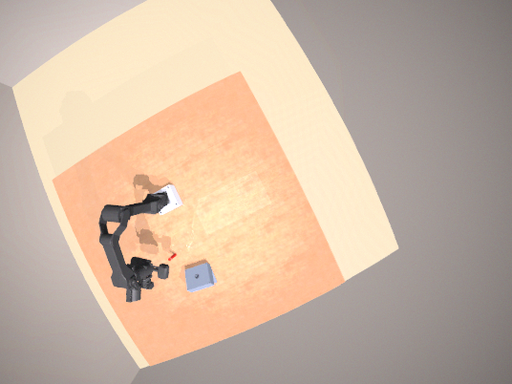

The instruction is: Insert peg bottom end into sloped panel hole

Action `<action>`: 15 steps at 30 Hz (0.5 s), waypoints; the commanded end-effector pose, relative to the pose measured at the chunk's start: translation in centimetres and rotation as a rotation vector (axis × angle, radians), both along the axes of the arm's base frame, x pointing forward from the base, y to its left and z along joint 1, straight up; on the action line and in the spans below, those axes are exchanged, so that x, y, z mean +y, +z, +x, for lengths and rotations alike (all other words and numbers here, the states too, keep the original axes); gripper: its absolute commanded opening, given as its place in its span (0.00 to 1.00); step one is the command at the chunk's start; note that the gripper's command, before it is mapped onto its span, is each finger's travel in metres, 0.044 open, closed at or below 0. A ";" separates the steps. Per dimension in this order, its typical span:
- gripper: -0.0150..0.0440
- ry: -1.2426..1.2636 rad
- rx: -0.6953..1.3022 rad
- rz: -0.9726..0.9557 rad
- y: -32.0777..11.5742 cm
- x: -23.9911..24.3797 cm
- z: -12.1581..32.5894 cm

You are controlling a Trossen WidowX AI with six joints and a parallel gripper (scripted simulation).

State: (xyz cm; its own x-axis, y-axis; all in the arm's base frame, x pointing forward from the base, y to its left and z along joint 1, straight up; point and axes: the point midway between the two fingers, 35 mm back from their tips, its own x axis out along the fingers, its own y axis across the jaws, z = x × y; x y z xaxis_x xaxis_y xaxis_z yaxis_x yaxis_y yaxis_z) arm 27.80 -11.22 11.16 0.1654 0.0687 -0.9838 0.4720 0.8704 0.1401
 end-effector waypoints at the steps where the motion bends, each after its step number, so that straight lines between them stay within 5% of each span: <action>1: 1.00 0.079 0.042 -0.028 -1.2 0.8 0.5; 15: 1.00 0.254 0.127 -0.094 -3.3 2.8 1.5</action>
